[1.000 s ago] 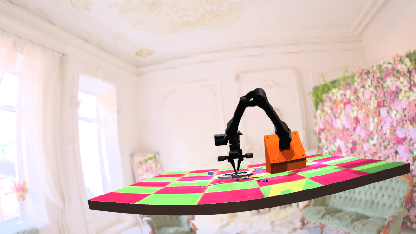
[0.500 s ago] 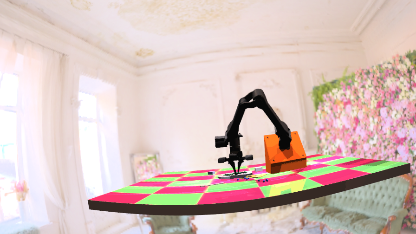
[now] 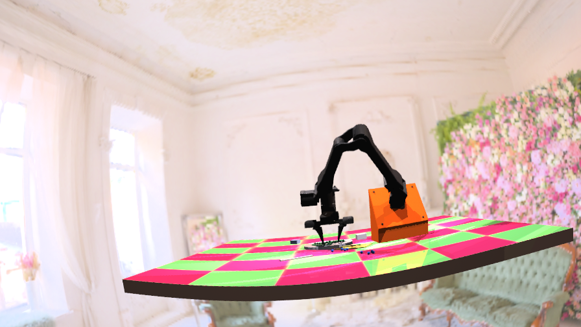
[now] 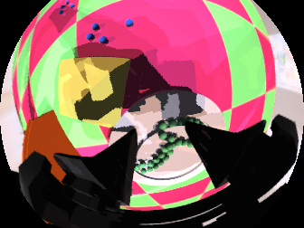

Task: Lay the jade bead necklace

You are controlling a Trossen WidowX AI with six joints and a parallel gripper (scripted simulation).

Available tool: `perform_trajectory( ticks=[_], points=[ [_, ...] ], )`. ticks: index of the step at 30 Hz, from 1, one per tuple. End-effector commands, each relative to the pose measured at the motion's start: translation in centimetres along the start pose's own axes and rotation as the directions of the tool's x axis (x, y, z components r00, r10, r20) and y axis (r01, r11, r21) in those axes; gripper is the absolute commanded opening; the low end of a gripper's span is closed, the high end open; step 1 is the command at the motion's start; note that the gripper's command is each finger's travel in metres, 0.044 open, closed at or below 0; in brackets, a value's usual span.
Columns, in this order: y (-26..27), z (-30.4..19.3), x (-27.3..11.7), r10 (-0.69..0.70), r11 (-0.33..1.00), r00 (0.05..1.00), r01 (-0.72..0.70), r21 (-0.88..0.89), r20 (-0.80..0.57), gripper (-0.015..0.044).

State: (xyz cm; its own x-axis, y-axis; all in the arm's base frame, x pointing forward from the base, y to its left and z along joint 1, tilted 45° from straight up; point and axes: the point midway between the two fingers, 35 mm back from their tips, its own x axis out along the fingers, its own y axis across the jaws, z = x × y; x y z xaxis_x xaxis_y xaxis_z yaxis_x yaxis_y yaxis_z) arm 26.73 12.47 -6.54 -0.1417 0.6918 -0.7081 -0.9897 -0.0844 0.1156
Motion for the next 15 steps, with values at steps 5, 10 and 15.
perform_trajectory(
  ticks=[5,10,15],
  points=[
    [0.21,-0.03,-0.48,0.007,1.0,1.0,-0.007,0.005,0.002,0.044],
    [0.2,-0.04,-1.24,0.007,1.0,1.0,-0.007,0.002,0.004,0.044],
    [0.2,-0.04,-1.24,0.007,1.0,1.0,-0.007,0.002,0.004,0.044]
  ],
)
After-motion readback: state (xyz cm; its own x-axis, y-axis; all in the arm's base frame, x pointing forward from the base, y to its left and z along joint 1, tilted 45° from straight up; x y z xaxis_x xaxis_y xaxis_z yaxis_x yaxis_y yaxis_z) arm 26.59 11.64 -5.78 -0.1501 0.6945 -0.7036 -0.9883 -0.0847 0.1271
